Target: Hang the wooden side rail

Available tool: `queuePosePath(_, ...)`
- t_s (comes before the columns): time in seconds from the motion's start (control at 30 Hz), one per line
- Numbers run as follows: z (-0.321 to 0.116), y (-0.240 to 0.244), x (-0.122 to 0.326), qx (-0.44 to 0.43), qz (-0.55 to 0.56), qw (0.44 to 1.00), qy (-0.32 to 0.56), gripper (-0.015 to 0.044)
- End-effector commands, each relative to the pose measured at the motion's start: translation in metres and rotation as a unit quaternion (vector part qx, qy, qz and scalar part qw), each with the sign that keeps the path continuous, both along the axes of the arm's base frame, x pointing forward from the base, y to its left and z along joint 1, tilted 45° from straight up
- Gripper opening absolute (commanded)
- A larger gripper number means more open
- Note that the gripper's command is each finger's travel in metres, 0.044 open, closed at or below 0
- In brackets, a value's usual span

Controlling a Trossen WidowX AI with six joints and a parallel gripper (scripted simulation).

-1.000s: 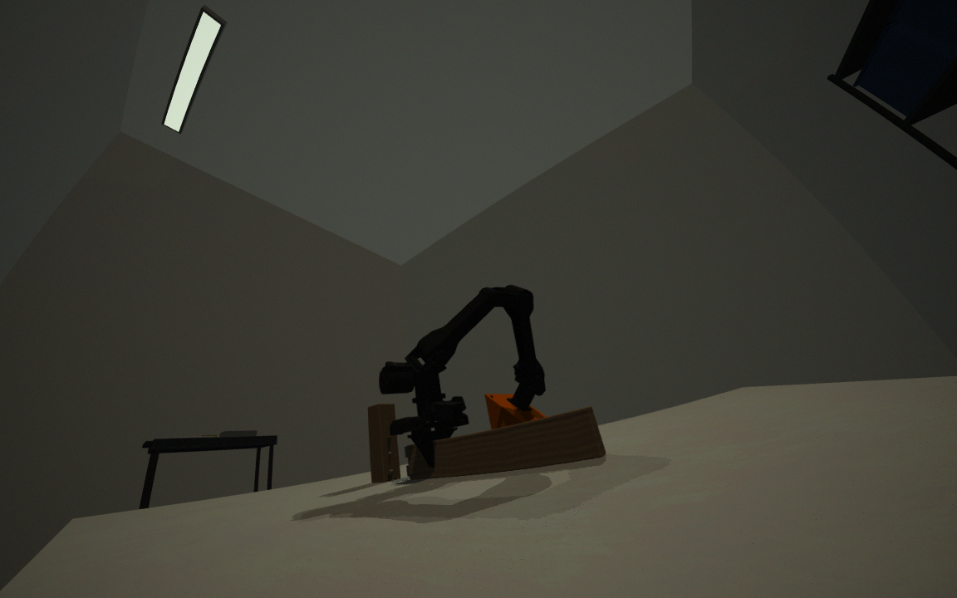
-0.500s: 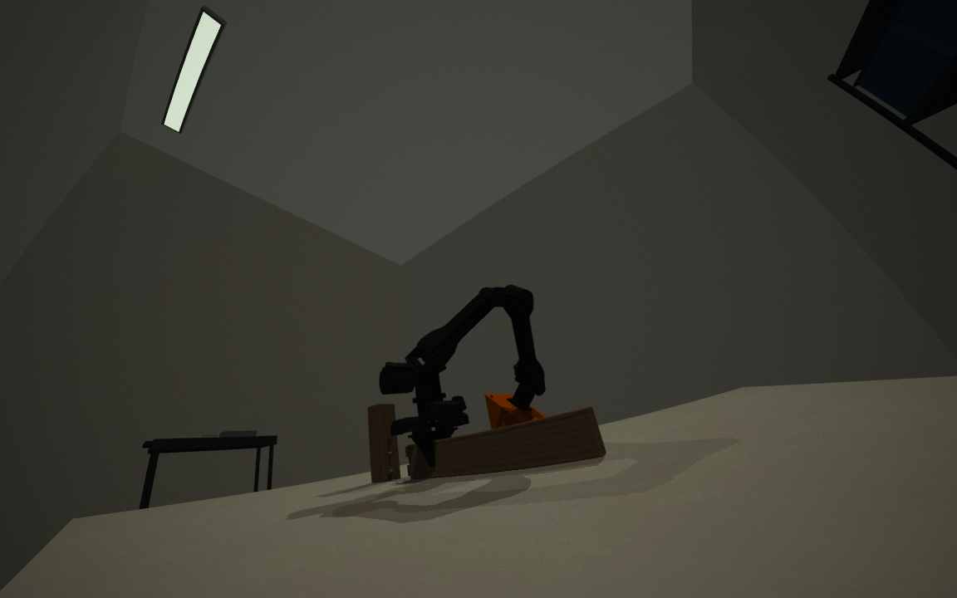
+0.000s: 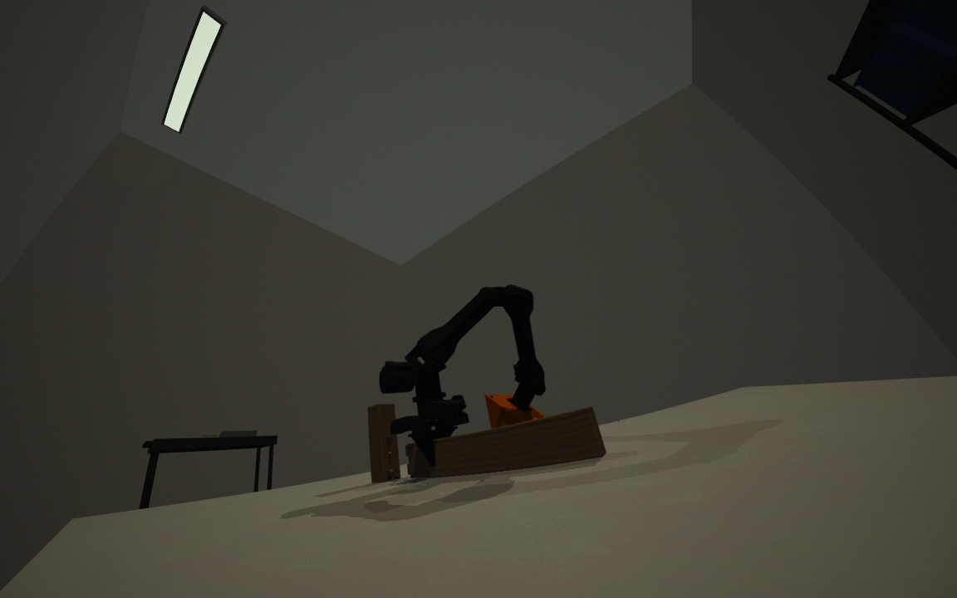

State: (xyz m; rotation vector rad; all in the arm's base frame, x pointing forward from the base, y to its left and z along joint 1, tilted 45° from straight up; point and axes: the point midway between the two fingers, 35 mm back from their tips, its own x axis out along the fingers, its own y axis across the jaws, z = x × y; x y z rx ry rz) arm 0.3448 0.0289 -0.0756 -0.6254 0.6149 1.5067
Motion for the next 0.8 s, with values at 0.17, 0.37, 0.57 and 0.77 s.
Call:
queuePosePath(0.17,0.0038,-0.0047,0.0029,-0.001,-0.002,1.0,-0.007,0.0)
queuePosePath(0.37,0.0045,-0.0054,0.0029,-0.001,-0.002,1.0,-0.007,0.0)
queuePosePath(0.57,0.0052,-0.0061,0.0029,-0.001,-0.002,1.0,-0.007,0.0)
queuePosePath(0.77,0.0059,-0.0069,0.003,-0.001,-0.002,1.0,-0.007,0.0)
